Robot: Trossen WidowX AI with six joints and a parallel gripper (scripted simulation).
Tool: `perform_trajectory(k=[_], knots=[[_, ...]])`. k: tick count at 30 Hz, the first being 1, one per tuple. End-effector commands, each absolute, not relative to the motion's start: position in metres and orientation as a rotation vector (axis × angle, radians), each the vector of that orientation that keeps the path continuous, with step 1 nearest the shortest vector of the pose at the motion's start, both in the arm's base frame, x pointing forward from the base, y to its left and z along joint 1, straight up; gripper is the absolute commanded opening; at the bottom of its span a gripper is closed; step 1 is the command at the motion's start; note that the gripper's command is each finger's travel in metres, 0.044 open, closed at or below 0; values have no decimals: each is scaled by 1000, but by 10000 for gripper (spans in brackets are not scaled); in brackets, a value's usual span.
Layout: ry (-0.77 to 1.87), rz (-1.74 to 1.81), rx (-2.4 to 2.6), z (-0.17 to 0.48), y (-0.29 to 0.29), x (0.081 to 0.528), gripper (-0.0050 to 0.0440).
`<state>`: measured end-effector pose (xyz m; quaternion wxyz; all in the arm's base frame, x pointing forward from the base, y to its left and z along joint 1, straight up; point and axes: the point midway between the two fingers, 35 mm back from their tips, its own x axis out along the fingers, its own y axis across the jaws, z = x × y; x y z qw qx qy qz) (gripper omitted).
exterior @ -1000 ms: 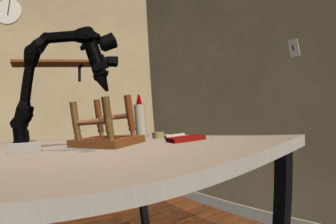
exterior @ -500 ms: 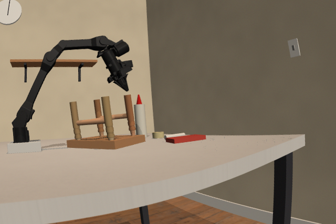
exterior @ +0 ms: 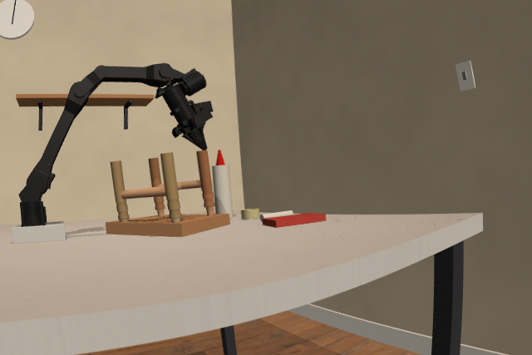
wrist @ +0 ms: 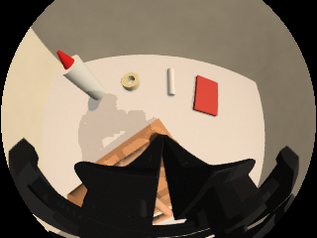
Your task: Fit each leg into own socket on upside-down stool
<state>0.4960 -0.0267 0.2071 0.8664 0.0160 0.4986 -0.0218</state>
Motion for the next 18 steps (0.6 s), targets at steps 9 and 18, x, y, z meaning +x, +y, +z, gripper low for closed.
perform_trajectory(k=[9, 18], knots=[[1055, -47, 31, 191, -27, 493, 0], [1055, -47, 31, 183, -27, 493, 0]])
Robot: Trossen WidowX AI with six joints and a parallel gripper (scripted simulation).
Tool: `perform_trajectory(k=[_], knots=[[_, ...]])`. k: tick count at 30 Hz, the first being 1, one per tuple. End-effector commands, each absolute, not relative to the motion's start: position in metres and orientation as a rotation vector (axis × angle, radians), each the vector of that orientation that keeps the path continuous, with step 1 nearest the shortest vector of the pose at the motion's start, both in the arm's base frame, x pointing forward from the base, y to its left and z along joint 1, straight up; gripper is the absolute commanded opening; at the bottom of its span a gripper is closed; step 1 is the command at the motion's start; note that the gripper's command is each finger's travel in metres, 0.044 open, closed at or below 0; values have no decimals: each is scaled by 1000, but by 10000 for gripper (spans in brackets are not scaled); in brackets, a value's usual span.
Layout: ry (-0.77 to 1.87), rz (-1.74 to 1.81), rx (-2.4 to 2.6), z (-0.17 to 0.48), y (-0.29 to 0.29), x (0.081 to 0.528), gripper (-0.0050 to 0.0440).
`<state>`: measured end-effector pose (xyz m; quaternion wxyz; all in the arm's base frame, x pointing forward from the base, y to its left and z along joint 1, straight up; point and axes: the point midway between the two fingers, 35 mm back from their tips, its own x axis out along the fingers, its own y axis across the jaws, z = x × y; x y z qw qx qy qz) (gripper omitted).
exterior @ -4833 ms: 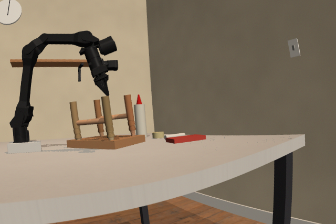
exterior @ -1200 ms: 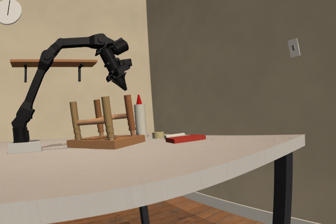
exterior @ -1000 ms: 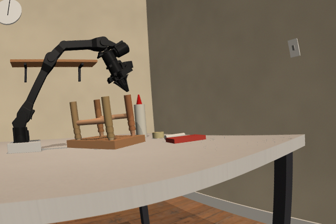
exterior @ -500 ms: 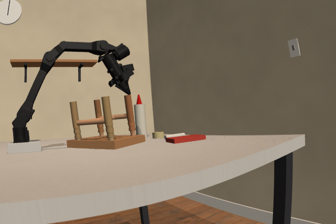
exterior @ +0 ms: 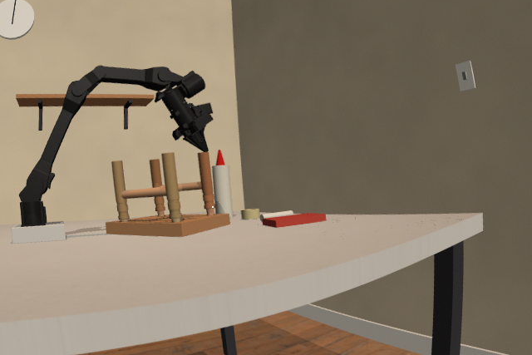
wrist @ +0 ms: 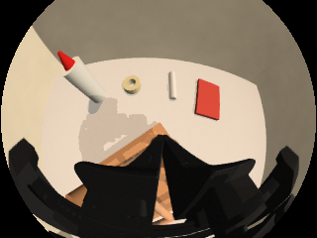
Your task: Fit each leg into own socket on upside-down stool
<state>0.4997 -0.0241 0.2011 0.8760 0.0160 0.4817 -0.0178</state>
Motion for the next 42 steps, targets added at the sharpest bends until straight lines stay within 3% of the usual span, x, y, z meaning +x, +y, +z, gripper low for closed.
perform_trajectory(k=[1, 42], knots=[[1055, -47, 31, 183, -27, 493, 0], [1055, -47, 31, 174, -27, 493, 0]])
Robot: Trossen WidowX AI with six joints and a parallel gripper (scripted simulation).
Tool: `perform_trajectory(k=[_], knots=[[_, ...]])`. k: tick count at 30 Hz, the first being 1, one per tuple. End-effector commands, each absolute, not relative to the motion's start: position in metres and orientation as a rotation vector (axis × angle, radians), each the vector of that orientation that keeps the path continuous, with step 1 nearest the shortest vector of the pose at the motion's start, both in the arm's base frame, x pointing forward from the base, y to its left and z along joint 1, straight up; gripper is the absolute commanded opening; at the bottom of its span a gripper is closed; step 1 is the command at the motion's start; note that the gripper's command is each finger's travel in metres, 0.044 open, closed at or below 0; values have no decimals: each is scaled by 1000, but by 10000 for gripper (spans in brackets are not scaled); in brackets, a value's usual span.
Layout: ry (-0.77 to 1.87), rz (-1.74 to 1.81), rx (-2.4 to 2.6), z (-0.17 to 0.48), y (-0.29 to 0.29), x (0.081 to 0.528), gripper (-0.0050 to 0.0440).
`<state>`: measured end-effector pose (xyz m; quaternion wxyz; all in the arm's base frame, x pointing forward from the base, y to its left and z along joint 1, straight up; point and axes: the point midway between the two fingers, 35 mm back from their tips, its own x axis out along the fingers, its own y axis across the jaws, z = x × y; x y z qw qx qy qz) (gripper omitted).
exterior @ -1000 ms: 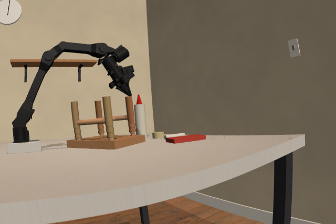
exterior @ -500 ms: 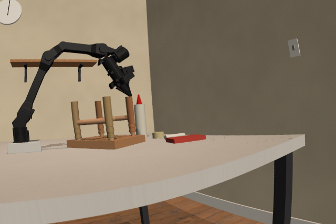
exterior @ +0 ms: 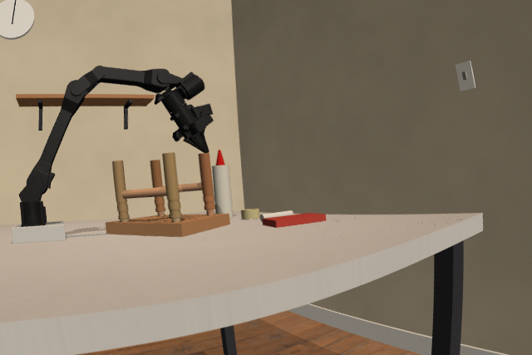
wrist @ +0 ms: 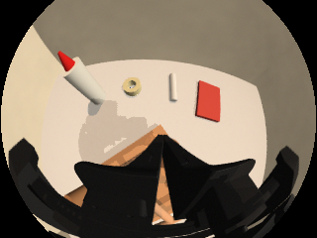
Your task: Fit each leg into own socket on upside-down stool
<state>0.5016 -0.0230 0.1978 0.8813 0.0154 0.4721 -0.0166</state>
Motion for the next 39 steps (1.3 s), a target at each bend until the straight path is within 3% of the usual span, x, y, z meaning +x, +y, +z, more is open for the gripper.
perform_trajectory(k=[1, 39], knots=[[1055, -47, 31, 174, -27, 493, 0], [1055, -47, 31, 169, -27, 493, 0]])
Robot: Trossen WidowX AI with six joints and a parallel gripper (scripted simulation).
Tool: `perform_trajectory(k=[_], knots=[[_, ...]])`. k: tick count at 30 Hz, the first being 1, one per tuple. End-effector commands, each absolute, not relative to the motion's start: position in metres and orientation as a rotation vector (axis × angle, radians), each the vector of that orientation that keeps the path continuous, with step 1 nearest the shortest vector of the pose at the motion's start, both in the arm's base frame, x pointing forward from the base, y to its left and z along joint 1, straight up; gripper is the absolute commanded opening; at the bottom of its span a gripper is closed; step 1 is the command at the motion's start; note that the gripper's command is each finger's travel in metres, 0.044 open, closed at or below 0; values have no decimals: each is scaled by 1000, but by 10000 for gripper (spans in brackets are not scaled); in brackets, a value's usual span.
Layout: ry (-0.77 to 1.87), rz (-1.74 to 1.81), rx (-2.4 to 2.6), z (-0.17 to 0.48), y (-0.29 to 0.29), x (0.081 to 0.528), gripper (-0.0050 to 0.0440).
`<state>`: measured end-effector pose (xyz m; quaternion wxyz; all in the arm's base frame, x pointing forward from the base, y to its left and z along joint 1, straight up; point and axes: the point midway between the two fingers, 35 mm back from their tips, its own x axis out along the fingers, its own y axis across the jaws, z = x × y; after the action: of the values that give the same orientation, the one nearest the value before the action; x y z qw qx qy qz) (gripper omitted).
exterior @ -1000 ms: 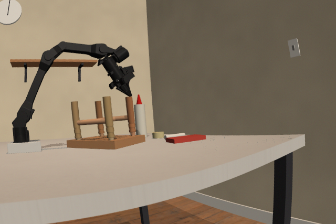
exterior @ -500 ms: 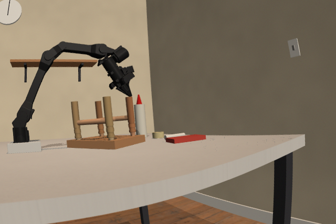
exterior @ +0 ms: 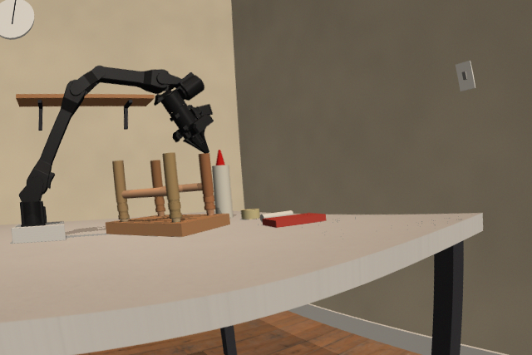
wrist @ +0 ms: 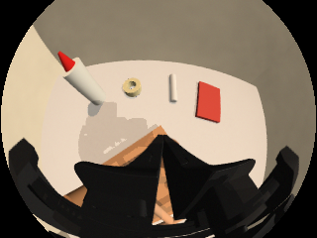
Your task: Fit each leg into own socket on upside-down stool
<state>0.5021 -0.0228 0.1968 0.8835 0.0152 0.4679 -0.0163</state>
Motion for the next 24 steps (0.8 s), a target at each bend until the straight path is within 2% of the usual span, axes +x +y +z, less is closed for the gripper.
perform_trajectory(k=[1, 24], knots=[[1055, -47, 31, 169, -27, 493, 0], [1055, -47, 31, 167, -27, 493, 0]])
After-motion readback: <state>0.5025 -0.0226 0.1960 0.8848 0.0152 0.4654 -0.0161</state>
